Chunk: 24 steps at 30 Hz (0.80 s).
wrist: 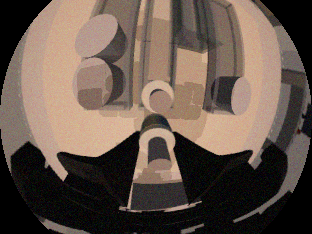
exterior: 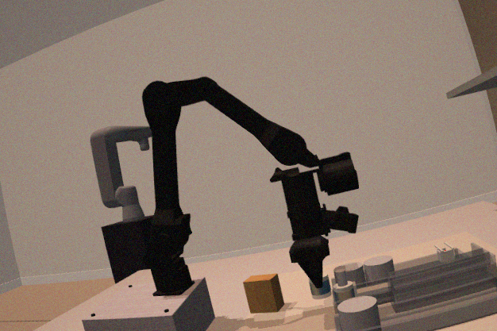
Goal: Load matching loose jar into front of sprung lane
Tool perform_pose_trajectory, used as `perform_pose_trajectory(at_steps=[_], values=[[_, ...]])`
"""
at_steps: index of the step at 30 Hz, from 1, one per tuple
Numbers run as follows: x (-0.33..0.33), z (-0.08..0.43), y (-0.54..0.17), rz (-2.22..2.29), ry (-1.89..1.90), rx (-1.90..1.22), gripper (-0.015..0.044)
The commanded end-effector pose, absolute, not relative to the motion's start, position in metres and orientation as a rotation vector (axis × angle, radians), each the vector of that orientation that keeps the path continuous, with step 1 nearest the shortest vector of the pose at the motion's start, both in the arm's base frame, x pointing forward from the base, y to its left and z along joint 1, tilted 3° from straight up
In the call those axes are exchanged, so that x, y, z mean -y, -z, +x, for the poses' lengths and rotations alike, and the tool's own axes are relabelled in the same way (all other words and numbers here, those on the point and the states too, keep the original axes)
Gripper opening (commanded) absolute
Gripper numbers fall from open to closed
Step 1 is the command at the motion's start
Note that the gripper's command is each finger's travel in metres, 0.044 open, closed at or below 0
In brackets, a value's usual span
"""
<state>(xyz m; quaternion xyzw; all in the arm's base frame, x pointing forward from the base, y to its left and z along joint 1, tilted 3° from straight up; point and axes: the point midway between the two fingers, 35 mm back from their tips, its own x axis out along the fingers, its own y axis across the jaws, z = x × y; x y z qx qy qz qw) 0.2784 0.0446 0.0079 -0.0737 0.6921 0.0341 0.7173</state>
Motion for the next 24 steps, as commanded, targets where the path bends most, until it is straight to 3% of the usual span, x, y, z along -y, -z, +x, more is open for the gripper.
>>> perform_pose_trajectory(at_steps=[1, 24], values=[[-0.044, 0.278, -0.002, -0.168, -0.079, -1.534, 0.0000], [-0.046, 0.288, -0.002, -0.168, -0.079, -1.533, 0.0000]])
